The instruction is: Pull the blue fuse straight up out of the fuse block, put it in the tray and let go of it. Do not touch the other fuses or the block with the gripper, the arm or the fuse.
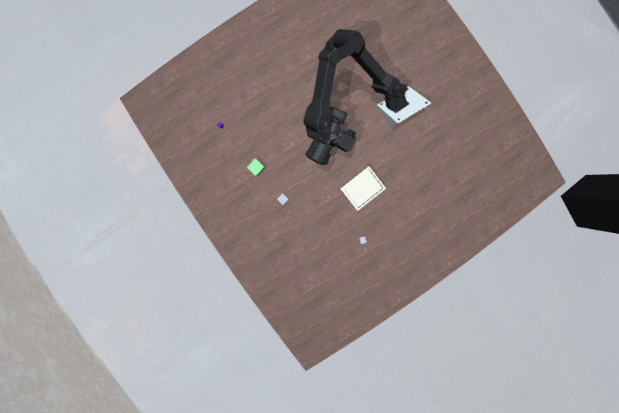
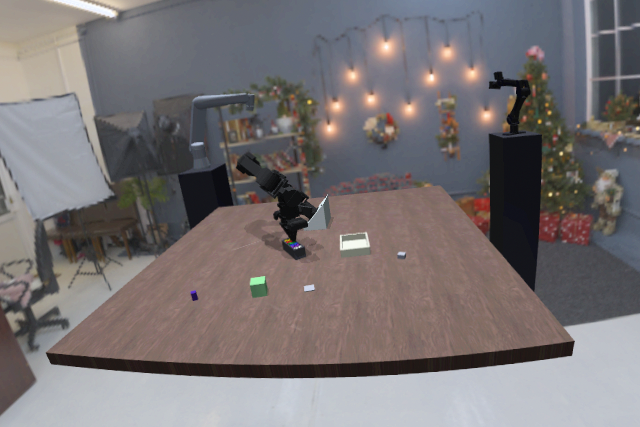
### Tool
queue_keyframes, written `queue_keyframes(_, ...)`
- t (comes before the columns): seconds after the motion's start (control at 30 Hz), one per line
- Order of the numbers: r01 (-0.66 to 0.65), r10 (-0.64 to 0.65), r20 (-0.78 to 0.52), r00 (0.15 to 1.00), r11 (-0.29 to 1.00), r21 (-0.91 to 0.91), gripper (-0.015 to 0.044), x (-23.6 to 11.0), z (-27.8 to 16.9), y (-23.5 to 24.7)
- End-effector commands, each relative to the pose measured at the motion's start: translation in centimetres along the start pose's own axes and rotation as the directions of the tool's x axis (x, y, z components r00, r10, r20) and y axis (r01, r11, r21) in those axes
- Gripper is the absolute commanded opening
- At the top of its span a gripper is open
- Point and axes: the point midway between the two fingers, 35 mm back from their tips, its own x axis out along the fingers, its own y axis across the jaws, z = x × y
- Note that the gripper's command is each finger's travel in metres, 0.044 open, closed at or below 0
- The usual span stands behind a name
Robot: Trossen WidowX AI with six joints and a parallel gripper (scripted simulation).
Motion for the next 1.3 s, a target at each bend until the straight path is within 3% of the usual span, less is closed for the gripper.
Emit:
queue_keyframes(0.0,-0.002,0.002,-0.005,1.000,1.000,-0.004,0.0064,0.4,-0.1,0.0)
queue_keyframes(1.07,-0.002,0.002,-0.006,1.000,1.000,-0.004,0.0064,1.7,-0.1,0.1)
queue_keyframes(1.27,-0.002,0.002,0.000,1.000,1.000,0.000,0.0024,1.6,0.0,0.1)
